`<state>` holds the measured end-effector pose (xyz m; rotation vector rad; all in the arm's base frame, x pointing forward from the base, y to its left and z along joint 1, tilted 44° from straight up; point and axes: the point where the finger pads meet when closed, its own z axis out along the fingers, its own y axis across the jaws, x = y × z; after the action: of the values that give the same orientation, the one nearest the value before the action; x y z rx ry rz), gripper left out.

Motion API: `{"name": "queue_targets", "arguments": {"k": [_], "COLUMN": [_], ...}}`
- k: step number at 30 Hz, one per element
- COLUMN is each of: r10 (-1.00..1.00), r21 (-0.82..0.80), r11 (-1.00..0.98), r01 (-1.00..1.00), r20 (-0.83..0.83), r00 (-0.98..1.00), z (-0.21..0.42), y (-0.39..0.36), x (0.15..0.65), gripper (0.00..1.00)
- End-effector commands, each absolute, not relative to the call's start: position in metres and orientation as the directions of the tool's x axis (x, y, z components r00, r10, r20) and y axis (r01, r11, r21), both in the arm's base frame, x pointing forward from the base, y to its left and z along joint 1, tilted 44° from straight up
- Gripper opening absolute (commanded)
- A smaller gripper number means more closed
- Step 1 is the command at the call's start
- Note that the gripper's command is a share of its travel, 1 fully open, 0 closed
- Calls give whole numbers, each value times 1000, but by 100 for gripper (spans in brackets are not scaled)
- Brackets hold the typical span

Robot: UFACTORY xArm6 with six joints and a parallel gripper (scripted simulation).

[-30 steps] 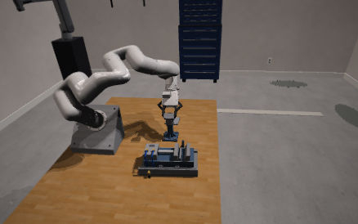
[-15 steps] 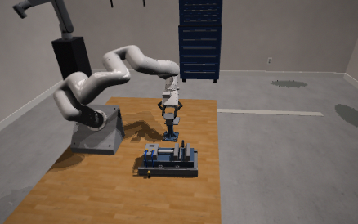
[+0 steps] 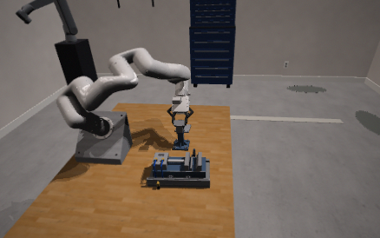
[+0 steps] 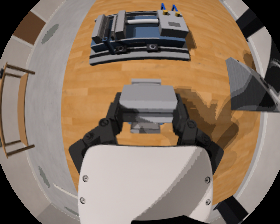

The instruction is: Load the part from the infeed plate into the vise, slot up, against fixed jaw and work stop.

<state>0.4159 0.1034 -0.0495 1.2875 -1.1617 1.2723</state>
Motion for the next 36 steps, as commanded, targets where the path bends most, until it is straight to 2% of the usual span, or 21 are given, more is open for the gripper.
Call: {"name": "queue_targets", "arguments": {"k": [1, 36], "r10": [-9, -9], "r21": [3, 3], "r11": [-98, -98], "r01": [-995, -995], "r20": [1000, 1000], "r00": [3, 3], "z": [-47, -35], "y": [106, 119], "x": [416, 415], "gripper": [0, 0]}}
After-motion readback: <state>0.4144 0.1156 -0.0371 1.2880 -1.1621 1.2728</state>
